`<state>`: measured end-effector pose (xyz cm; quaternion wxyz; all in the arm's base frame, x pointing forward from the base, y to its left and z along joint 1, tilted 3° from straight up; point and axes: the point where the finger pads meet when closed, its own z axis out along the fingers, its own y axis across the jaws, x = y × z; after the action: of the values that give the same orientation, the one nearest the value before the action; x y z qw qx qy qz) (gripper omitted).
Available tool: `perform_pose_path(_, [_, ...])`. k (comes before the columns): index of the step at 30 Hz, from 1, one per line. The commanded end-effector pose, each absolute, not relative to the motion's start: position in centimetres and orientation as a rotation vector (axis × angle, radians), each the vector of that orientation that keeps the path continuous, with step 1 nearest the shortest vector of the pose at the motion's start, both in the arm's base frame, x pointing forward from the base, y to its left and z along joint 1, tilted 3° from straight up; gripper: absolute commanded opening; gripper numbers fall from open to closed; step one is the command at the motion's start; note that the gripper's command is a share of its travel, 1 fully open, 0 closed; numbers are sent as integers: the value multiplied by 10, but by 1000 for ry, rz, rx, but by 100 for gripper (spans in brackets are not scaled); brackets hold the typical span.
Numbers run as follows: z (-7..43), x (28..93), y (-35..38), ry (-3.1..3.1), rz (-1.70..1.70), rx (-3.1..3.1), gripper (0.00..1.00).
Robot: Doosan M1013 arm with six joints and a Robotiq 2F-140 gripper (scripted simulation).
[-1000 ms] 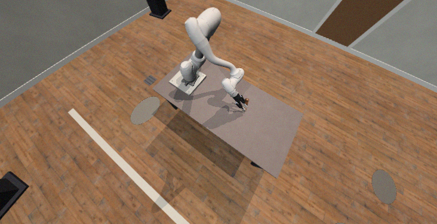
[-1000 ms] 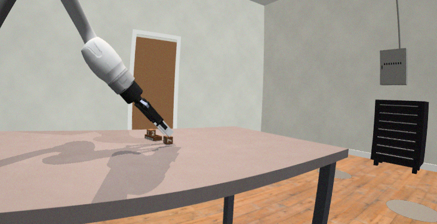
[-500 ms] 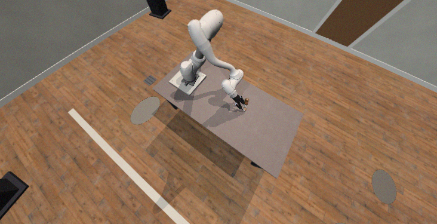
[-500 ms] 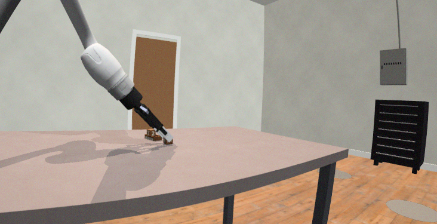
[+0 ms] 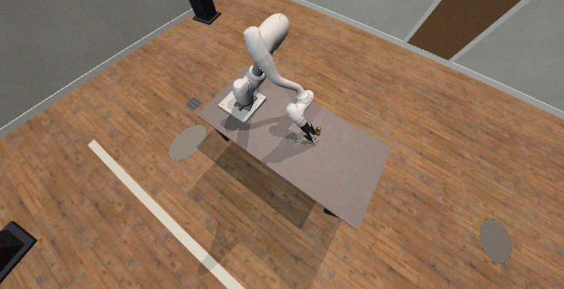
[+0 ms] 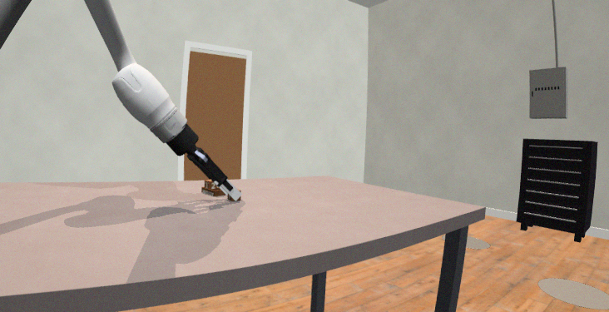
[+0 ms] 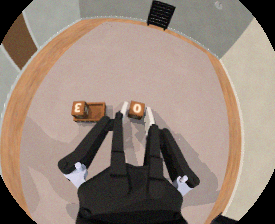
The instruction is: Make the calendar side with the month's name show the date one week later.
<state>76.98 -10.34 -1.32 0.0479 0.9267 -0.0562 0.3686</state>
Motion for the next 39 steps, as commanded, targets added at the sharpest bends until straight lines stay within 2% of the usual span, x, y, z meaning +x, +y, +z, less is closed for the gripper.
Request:
perform_pose_path(1, [-13,770,-103,-171,1124,2826,35])
perform_pose_path(37, [-13,770,-103,-171,1124,2826,35])
perform_pose_path(38, [-13,770,-103,-171,1124,2826,24])
perform_pose_path(39, [-13,770,-103,-171,1124,2826,24])
